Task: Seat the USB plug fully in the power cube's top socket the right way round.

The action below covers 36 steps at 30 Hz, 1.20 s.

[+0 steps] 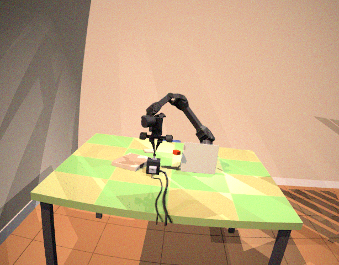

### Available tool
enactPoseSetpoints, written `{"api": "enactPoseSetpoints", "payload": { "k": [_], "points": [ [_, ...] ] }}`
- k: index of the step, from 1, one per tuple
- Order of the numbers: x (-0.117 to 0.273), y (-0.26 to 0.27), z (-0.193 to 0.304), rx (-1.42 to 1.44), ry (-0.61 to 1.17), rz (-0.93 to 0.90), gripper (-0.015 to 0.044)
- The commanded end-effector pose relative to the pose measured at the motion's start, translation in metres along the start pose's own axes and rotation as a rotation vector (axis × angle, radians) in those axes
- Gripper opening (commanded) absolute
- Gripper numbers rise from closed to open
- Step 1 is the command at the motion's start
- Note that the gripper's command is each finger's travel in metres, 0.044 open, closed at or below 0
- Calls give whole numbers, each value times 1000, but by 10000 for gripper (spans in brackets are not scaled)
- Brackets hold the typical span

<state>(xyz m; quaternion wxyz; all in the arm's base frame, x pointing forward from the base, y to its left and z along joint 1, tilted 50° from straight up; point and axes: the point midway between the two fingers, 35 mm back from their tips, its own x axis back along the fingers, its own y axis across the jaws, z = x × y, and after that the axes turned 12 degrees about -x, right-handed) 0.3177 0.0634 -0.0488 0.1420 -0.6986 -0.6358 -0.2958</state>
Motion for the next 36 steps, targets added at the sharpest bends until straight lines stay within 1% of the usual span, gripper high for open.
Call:
{"api": "enactPoseSetpoints", "payload": {
  "k": [1, 36],
  "points": [
    [-1, 0, 0, -3, -1, -4, 0],
    [-5, 0, 0, -3, -2, -4, 0]
  ]
}}
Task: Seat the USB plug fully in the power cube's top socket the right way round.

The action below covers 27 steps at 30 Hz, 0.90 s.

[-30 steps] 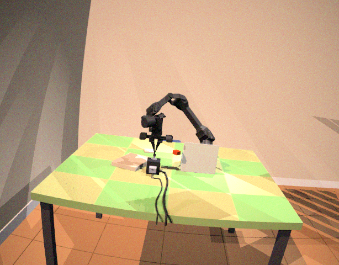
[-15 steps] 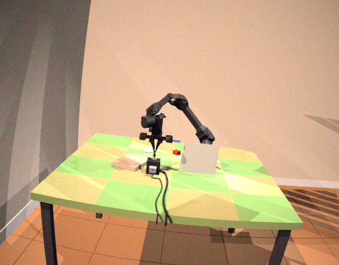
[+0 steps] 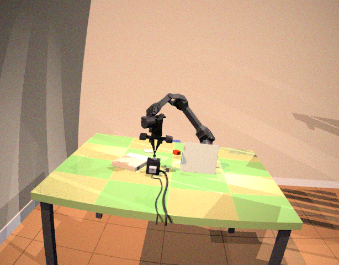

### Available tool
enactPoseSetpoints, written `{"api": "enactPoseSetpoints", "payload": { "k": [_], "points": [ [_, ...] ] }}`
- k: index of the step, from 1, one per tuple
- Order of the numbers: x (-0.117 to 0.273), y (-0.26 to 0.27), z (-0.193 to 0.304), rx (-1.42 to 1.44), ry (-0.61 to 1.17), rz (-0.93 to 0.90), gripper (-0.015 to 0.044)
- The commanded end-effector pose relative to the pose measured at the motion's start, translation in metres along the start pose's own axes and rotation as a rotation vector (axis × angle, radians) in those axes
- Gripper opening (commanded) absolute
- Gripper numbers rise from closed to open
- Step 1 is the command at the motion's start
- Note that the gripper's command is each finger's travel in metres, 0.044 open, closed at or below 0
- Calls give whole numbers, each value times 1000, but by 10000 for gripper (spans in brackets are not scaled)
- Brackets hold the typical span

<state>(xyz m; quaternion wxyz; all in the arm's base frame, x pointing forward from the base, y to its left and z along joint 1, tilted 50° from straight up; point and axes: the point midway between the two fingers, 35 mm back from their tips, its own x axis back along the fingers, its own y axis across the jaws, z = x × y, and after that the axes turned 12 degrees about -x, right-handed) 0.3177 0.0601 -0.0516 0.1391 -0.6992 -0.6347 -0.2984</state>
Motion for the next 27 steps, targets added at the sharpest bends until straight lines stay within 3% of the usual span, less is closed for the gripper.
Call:
{"api": "enactPoseSetpoints", "payload": {
  "k": [1, 27],
  "points": [
    [-1, 0, 0, 5, -1, -4, 0],
    [-4, 0, 0, 5, -2, -4, 0]
  ]
}}
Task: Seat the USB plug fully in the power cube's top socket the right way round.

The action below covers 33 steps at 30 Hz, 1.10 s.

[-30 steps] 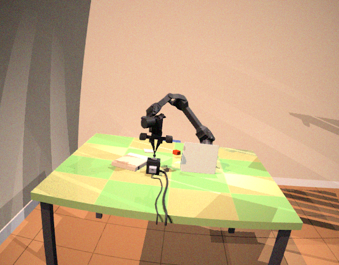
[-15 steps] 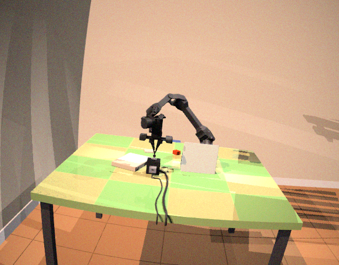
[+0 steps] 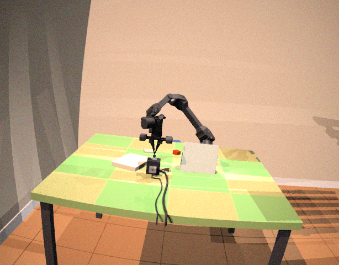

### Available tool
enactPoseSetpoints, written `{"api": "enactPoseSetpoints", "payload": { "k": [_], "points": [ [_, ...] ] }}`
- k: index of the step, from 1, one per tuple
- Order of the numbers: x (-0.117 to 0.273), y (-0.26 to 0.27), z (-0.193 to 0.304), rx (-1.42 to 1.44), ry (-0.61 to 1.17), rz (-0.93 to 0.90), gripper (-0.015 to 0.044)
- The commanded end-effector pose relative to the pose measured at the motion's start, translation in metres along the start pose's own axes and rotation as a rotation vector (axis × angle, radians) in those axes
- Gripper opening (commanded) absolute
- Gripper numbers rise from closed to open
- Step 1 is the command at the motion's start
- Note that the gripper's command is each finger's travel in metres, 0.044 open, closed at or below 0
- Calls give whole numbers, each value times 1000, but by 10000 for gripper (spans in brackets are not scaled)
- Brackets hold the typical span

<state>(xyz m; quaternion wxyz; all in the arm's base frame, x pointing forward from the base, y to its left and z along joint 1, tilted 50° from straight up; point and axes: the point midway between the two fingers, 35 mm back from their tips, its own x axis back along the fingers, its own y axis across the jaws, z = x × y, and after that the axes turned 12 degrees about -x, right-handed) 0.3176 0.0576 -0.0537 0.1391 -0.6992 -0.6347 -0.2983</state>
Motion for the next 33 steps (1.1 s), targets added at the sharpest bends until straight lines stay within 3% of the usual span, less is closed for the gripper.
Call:
{"api": "enactPoseSetpoints", "payload": {
  "k": [1, 33],
  "points": [
    [-1, 0, 0, 5, -1, -4, 0],
    [-5, 0, 0, 5, -2, -4, 0]
  ]
}}
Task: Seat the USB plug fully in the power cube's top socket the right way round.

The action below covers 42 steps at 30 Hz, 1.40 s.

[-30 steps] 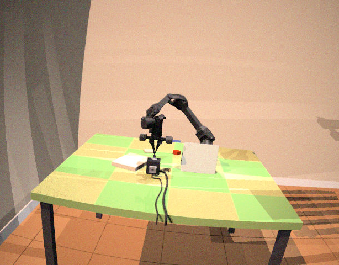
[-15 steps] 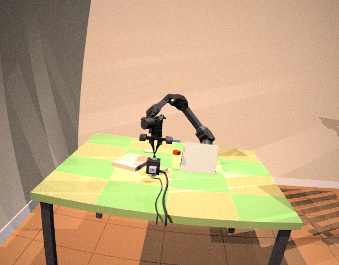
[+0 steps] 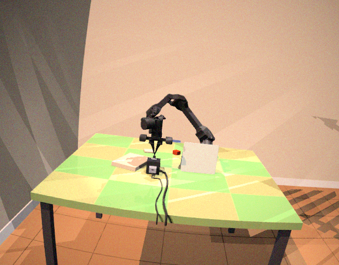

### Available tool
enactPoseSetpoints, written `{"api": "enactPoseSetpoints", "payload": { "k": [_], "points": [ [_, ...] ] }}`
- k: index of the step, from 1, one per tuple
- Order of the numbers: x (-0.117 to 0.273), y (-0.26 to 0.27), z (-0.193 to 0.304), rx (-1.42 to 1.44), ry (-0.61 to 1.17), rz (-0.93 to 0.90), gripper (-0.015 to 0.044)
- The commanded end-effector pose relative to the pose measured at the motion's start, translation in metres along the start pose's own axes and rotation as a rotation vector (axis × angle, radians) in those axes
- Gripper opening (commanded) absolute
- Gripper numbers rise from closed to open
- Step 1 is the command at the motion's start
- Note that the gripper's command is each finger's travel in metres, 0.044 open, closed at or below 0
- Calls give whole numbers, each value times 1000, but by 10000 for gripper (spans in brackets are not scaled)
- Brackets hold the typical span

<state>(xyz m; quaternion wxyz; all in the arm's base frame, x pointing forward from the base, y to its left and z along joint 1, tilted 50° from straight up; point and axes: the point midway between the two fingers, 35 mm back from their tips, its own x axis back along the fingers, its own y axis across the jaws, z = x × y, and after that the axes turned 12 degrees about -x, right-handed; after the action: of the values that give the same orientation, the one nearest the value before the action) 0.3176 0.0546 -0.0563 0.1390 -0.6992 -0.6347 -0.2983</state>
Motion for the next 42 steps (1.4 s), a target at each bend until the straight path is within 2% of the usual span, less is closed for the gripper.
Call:
{"api": "enactPoseSetpoints", "payload": {
  "k": [1, 42],
  "points": [
    [-1, 0, 0, 5, -1, -4, 0],
    [-6, 0, 0, 5, -2, -4, 0]
  ]
}}
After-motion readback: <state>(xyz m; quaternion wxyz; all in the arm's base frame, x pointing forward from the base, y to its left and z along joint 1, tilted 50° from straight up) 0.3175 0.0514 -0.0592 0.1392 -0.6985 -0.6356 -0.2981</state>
